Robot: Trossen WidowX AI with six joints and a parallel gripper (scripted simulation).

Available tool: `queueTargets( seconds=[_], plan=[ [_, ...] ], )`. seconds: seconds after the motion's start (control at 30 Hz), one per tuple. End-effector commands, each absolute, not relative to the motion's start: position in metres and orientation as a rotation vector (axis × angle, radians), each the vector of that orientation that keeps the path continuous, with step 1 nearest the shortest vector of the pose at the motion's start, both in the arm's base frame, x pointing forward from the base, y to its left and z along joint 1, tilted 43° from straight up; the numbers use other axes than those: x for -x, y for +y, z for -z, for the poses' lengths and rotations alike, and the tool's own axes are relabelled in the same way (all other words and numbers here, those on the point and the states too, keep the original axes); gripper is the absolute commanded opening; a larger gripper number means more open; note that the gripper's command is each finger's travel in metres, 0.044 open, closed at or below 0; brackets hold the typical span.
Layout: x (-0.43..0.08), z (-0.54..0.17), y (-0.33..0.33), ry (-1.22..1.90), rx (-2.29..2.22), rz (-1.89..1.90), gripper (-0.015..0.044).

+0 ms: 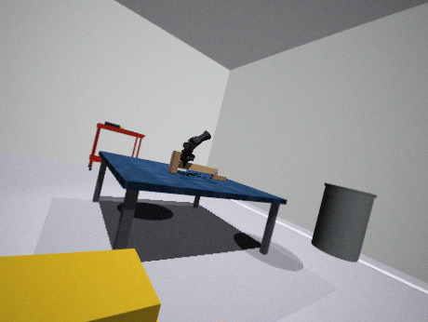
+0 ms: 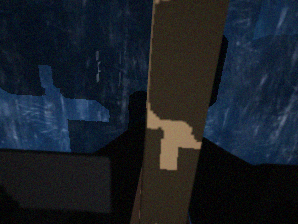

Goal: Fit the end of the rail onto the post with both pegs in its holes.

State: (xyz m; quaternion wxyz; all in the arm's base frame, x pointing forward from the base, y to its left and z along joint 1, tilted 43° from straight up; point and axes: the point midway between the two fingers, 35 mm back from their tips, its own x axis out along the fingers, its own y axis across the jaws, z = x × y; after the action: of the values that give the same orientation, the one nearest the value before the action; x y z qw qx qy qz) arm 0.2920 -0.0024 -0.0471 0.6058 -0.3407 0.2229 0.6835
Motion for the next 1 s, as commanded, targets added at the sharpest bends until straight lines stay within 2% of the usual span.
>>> queueTargets(
  seconds=[0.0, 0.3, 0.83, 0.87, 0.97],
  plan=[
    [-0.2933, 0.0484, -0.0059, 0.517, 0.797, -1.576, 0.0],
    [-0.2939, 0.0499, -0.0082, 0.517, 0.797, -1.576, 0.0],
    [-0.2926, 0.0492, -0.0049, 0.517, 0.79, -1.581, 0.042],
    [-0.2926, 0.0492, -0.0049, 0.517, 0.79, -1.581, 0.044],
    [-0.2926, 0.0492, -0.0049, 0.517, 0.79, -1.581, 0.044]
  ],
)
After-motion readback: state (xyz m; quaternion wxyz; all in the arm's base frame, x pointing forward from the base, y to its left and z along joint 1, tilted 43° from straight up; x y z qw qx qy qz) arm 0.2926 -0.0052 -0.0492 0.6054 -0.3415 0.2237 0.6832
